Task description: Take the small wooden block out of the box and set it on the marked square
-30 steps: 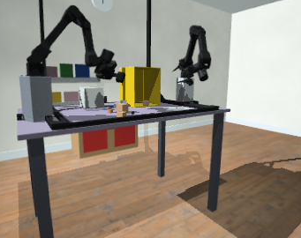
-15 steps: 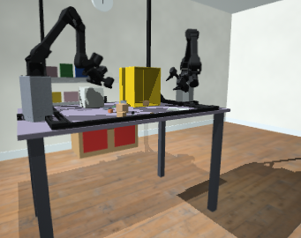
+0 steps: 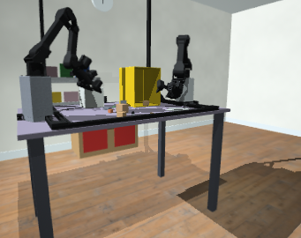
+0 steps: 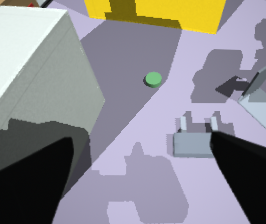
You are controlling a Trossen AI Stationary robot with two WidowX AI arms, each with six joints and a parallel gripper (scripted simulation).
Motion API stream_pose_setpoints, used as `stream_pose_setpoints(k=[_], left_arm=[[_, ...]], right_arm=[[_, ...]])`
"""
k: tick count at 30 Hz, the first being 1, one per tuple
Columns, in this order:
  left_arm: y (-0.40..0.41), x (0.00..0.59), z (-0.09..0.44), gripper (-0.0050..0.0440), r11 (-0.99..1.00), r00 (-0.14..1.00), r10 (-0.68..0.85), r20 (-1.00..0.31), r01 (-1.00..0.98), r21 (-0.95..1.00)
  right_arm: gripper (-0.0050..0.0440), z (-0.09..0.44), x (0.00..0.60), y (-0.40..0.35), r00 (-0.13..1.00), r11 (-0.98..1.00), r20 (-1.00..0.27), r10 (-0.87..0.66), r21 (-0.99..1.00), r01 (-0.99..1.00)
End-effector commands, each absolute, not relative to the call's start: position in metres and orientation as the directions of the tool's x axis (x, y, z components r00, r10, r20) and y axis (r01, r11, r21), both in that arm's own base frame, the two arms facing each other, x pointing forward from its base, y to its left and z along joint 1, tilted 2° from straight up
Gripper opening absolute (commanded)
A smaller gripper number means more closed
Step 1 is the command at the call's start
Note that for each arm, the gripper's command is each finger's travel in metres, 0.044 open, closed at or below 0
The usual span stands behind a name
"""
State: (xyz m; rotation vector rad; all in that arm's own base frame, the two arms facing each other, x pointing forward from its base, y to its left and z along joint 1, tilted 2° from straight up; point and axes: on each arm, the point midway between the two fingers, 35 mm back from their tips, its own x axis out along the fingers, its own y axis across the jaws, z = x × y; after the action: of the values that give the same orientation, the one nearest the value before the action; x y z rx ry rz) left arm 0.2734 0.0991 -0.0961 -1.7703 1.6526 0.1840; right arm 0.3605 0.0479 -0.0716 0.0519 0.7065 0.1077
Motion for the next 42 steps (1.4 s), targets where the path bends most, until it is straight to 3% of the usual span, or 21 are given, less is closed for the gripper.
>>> stream_pose_setpoints(k=[1,10,42], left_arm=[[0.082,0.295,-0.127,0.0400,0.041,0.102,-0.818,-0.566,-0.971,-0.235],[0.056,0.319,-0.161,0.0400,-0.029,0.025,-0.803,-0.595,-1.000,-0.004],[0.044,0.319,-0.162,0.0400,-0.029,0.025,-0.803,-0.595,-1.000,-0.004]], right_arm=[[0.0400,-0.079,0.336,0.054,0.733,0.998,-0.678,0.058,0.043,-0.039],[0.0400,-0.084,0.306,0.056,0.709,1.000,-0.705,-0.019,-0.026,0.000],[0.0400,-0.084,0.306,0.056,0.709,1.000,-0.705,-0.019,-0.026,0.000]])
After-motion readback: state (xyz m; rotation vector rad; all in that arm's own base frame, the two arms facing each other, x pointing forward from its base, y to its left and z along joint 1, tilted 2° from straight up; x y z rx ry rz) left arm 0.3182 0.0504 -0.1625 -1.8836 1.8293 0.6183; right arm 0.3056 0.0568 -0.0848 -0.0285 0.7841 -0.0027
